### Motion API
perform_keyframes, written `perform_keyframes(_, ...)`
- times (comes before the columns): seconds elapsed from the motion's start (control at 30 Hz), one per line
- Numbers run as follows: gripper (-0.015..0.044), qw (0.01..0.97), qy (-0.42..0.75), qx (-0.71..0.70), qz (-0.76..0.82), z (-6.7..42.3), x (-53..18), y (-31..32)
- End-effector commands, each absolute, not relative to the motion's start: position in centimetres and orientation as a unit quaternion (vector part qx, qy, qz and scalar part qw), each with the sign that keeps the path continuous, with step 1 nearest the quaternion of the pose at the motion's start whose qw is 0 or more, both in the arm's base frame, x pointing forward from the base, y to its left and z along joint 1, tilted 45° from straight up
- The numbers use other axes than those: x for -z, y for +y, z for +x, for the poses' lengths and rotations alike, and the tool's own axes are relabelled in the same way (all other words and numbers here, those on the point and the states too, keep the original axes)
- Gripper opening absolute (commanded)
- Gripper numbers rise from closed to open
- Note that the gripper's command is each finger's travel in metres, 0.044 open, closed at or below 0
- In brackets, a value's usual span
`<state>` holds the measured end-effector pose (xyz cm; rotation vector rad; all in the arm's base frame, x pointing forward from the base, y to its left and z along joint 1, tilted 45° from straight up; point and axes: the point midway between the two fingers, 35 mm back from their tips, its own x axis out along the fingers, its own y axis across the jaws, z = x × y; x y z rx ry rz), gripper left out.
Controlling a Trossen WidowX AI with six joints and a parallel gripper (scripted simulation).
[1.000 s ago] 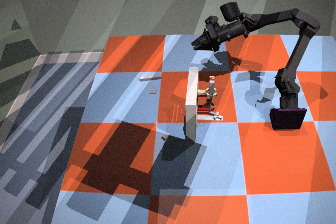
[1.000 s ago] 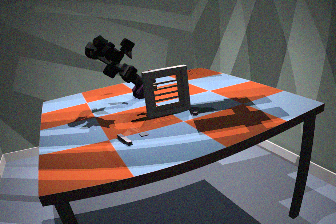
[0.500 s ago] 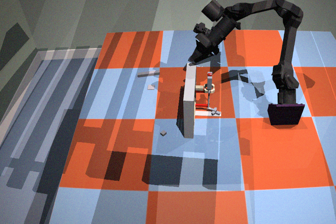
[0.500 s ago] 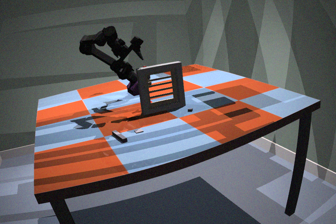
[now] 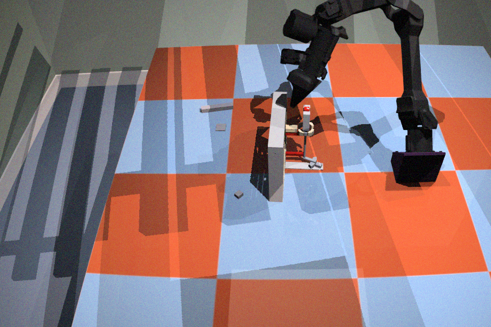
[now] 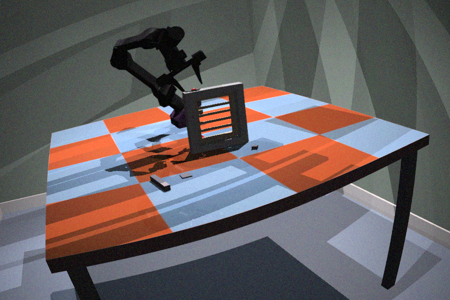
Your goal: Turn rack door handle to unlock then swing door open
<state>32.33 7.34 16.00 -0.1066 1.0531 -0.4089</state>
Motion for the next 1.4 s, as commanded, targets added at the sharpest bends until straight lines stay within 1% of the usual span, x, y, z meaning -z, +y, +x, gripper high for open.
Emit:
perform_keyframes(0.0, 0.0295, 0.821, 0.519, 0.219, -0.088, 31.7, -15.4, 7.8)
perform_keyframes(0.27, 0.0295, 0.781, 0.540, 0.262, -0.173, 30.6, -15.2, 8.9)
perform_keyframes(0.53, 0.0295, 0.748, 0.536, 0.293, -0.260, 29.9, -15.7, 10.2)
perform_keyframes(1.37, 0.0295, 0.713, 0.582, 0.293, -0.260, 30.5, -13.6, 8.0)
